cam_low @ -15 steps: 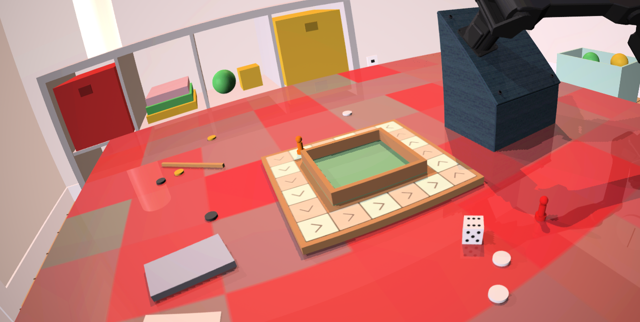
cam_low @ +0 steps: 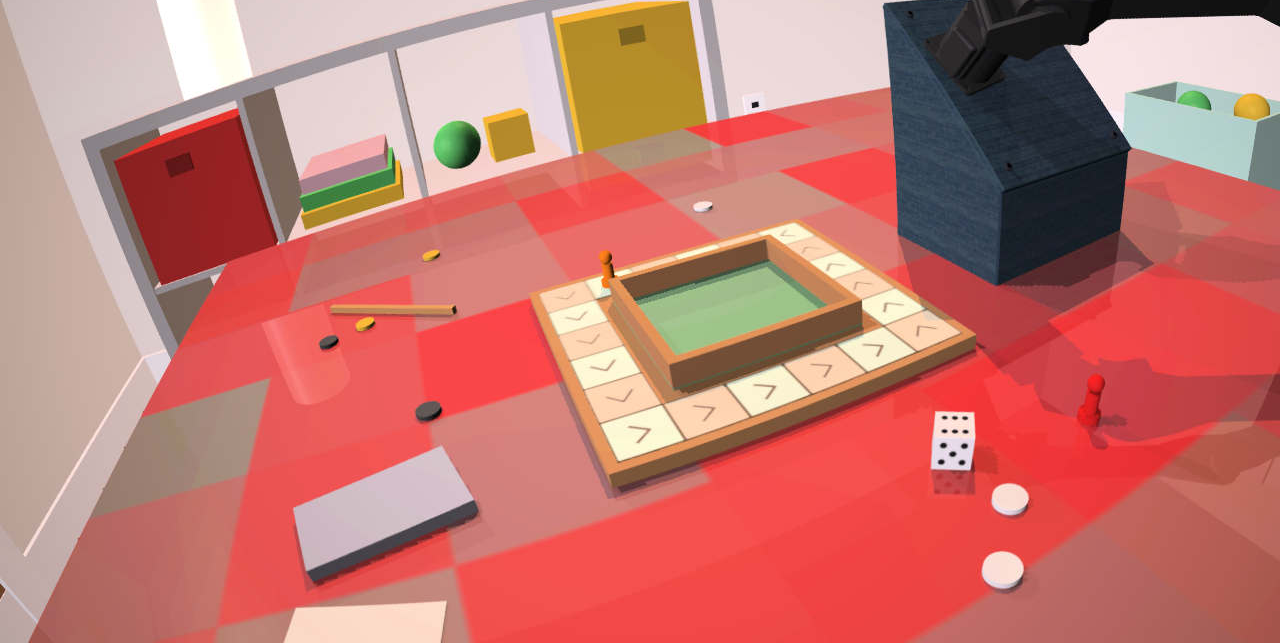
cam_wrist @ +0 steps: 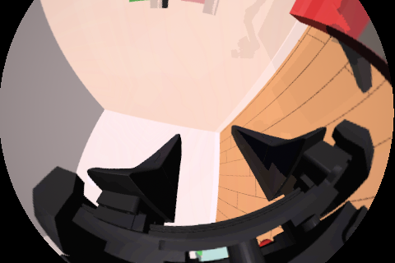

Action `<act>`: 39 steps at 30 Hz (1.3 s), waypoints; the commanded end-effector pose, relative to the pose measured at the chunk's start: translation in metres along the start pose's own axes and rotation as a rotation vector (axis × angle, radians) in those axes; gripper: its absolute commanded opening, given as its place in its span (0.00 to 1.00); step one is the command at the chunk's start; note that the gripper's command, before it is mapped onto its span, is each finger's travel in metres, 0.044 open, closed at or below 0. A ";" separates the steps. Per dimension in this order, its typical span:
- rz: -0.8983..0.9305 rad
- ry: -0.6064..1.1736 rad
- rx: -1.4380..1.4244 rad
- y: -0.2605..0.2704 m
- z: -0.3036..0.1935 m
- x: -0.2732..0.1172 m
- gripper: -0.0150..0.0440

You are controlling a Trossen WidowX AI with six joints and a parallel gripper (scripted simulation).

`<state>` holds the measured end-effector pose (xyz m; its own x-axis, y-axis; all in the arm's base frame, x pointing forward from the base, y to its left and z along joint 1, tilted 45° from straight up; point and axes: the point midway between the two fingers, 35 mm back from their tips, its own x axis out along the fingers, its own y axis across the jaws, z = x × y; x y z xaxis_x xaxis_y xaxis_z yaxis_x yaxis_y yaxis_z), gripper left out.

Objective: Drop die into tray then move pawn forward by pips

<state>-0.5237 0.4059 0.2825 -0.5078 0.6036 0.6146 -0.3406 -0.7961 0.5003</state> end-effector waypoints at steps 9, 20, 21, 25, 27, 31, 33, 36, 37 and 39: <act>-0.151 0.033 -0.013 -0.068 0.097 0.033 0.72; -0.307 0.041 -0.006 -0.121 0.195 0.036 0.72; -0.325 0.040 -0.006 -0.127 0.207 0.034 0.72; -0.400 0.035 -0.002 -0.147 0.253 0.025 0.72; -0.436 0.034 -0.003 -0.156 0.277 0.018 0.72; -0.502 0.042 -0.011 -0.174 0.319 -0.002 0.72; -0.535 0.049 -0.012 -0.181 0.338 -0.014 0.72; -0.586 0.058 -0.005 -0.193 0.364 -0.033 0.72; -0.602 0.061 -0.001 -0.196 0.372 -0.040 0.72; -0.635 0.065 0.009 -0.202 0.387 -0.054 0.72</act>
<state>-0.1453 0.5551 0.3894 -0.2684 0.9423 0.1999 -0.5839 -0.3242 0.7443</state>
